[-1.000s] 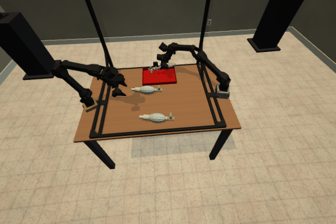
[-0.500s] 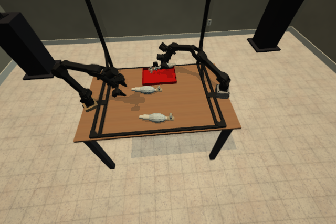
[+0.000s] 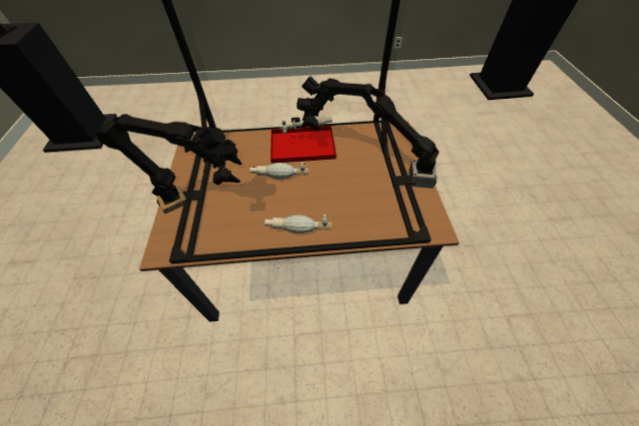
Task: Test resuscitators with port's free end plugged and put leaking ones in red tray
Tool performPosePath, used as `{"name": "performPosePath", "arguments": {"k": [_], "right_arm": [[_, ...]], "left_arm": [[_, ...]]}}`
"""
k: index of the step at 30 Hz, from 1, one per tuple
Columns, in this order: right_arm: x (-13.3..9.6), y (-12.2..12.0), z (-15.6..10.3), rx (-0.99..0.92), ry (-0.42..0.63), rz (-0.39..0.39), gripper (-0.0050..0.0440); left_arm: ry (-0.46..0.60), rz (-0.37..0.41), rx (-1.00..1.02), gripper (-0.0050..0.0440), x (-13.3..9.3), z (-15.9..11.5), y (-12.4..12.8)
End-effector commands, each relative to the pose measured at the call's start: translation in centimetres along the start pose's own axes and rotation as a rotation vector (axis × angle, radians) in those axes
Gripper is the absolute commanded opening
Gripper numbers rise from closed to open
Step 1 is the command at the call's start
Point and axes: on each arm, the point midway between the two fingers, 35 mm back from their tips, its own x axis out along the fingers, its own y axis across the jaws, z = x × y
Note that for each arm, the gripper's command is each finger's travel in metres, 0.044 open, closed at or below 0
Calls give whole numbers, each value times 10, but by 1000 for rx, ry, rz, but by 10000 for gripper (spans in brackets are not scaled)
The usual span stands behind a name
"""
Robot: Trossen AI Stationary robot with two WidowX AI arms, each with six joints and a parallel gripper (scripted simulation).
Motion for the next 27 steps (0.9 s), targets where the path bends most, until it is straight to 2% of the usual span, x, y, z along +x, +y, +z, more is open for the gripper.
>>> {"name": "performPosePath", "arguments": {"k": [1, 5, 11, 22, 27], "right_arm": [[-1, 0, 0, -1, -2, 1, 440], [-1, 0, 0, -1, -2, 1, 440], [-1, 0, 0, -1, -2, 1, 440], [-1, 0, 0, 0, -2, 1, 440], [-1, 0, 0, 0, -2, 1, 440]], "left_arm": [[-148, -104, -30, 0, -49, 48, -11], [-270, -188, -46, 0, -88, 82, -19], [-270, -188, -46, 0, -88, 82, -19], [-585, -375, -84, 0, -205, 155, -24], [-585, -375, -84, 0, -206, 155, -24]]}}
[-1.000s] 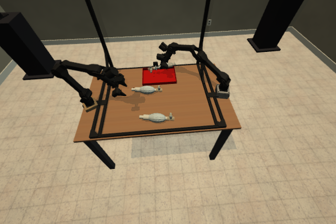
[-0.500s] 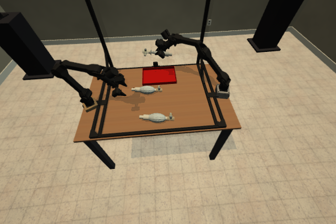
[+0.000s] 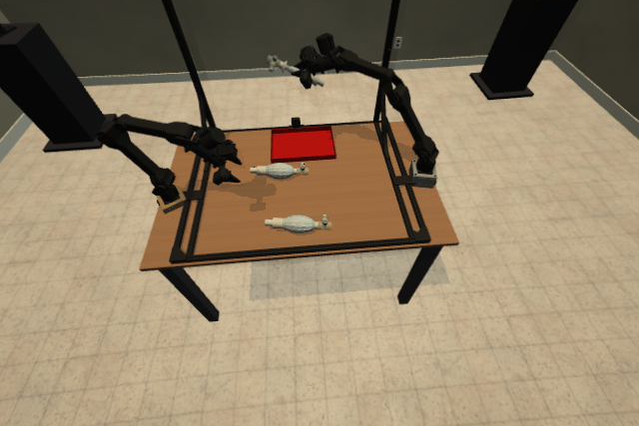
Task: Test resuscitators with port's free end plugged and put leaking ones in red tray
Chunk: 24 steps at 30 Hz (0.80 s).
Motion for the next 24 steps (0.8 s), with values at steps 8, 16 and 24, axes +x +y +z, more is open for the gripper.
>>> {"name": "performPosePath", "arguments": {"k": [8, 16, 24], "right_arm": [[0, 0, 0, 0, 0, 1, 440], [0, 0, 0, 0, 0, 1, 440], [0, 0, -1, -2, 2, 2, 440]], "left_arm": [[-202, -116, -12, 0, -48, 72, -22], [-320, -176, -16, 0, -83, 112, -32], [-478, -246, -21, 0, -134, 159, -42]]}}
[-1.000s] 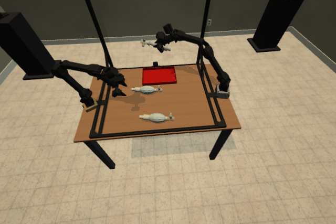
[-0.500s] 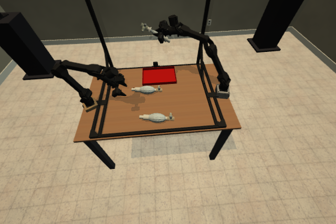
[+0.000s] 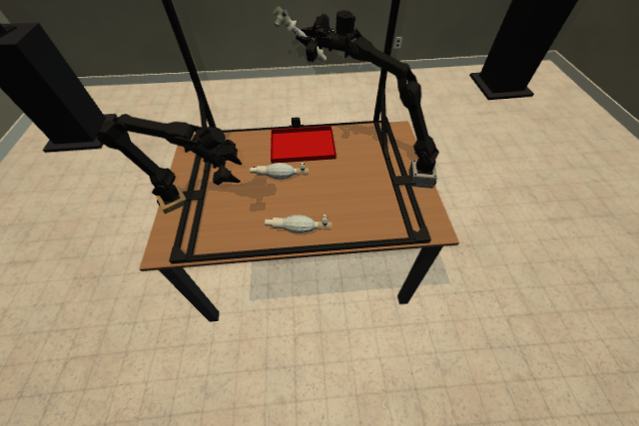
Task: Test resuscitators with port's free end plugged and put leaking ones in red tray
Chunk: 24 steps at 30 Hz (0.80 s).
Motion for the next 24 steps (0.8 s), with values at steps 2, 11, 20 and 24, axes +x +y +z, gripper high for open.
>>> {"name": "performPosePath", "arguments": {"k": [2, 11, 20, 24], "right_arm": [[0, 0, -1, -2, 2, 1, 440], [0, 0, -1, -2, 2, 1, 440], [0, 0, 0, -2, 0, 0, 440], [0, 0, 0, -2, 0, 0, 440]], "left_arm": [[-179, -82, -7, 0, -35, 70, -19], [-268, -120, -6, 0, -58, 107, -28], [-518, -210, -3, 0, -124, 187, -44], [-577, -231, 0, 0, -146, 209, -48]]}}
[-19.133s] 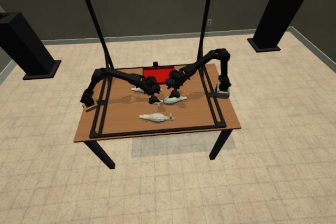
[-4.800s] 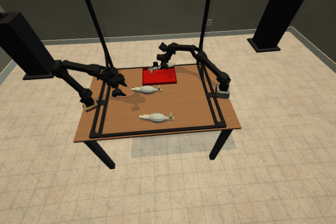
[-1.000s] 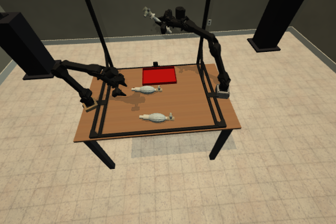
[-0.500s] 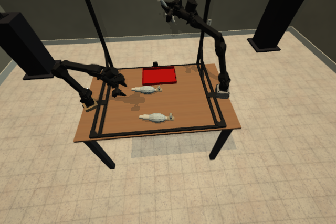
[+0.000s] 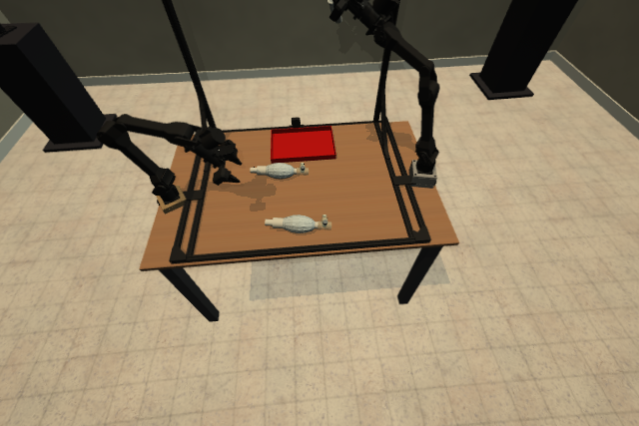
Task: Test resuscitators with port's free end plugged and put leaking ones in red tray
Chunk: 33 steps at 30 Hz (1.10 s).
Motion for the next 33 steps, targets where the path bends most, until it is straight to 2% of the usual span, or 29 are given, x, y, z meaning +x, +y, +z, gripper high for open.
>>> {"name": "performPosePath", "arguments": {"k": [1, 4, 15, 21, 31, 33], "right_arm": [[0, 0, 0, -3, -1, 1, 440], [0, 0, 0, -3, -1, 1, 440], [0, 1, 0, 0, -1, 3, 440], [0, 1, 0, 0, -1, 3, 440], [0, 0, 0, -1, 0, 1, 440], [0, 0, 0, -1, 0, 1, 440]], "left_arm": [[-63, -27, 4, 0, -8, 32, -8], [-63, -27, 4, 0, -8, 32, -8], [-377, -121, 26, 0, -61, 158, -34], [-377, -121, 26, 0, -61, 158, -34], [-676, -193, 54, 0, -137, 265, -53], [-707, -199, 58, 0, -146, 274, -54]]}}
